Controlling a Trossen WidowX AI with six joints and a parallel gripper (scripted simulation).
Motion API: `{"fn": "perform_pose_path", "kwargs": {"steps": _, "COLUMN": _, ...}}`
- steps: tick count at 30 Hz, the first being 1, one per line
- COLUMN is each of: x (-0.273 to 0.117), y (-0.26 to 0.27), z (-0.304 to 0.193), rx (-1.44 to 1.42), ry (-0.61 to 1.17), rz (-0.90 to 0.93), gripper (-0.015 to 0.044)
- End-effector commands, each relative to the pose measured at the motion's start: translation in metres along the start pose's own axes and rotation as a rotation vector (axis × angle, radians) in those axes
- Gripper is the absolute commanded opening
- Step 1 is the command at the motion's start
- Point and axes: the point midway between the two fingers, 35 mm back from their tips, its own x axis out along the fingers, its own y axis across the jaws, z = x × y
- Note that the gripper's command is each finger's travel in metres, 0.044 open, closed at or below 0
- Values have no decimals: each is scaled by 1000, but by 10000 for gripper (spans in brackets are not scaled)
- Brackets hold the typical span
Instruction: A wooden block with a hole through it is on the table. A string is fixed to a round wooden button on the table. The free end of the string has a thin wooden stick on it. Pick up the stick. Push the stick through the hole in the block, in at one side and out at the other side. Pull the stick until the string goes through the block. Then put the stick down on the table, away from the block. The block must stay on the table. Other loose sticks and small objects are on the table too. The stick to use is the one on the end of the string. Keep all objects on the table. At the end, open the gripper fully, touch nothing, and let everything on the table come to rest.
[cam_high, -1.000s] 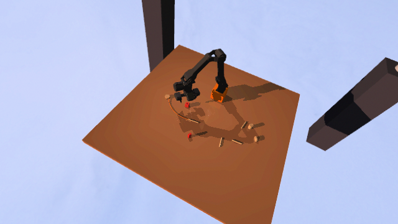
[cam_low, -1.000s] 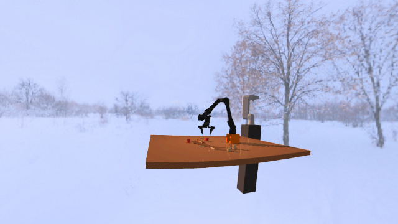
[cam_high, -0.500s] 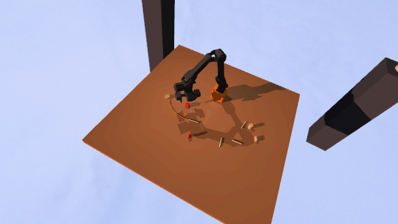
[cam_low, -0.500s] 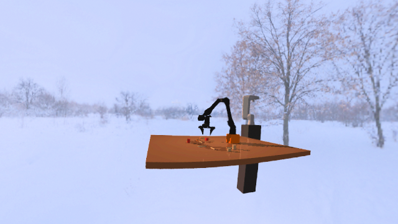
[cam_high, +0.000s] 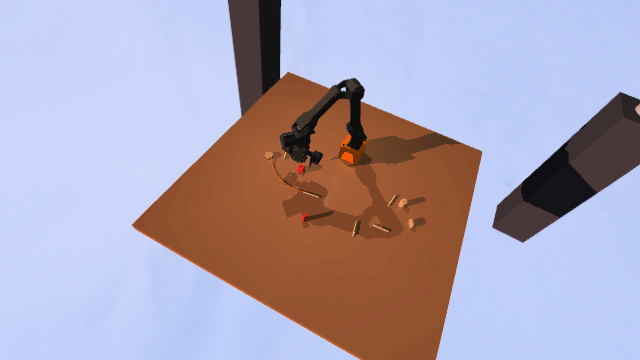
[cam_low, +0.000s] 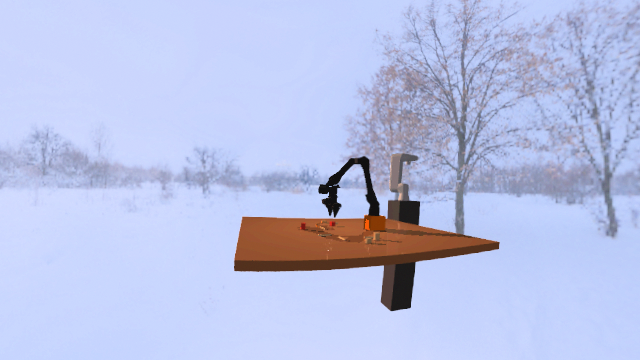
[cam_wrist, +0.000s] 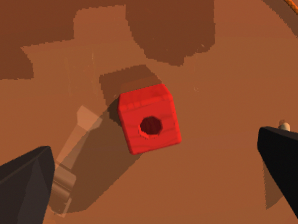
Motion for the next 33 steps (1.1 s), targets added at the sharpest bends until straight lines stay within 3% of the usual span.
{"fn": "perform_pose_path", "kwargs": {"steps": 1, "x": -5, "y": 0, "z": -2, "rx": 847, "ry": 3, "rz": -4, "gripper": 440}}
{"fn": "perform_pose_path", "kwargs": {"steps": 33, "x": -11, "y": 1, "z": -4, "rx": 2414, "ry": -1, "rz": -7, "gripper": 440}}
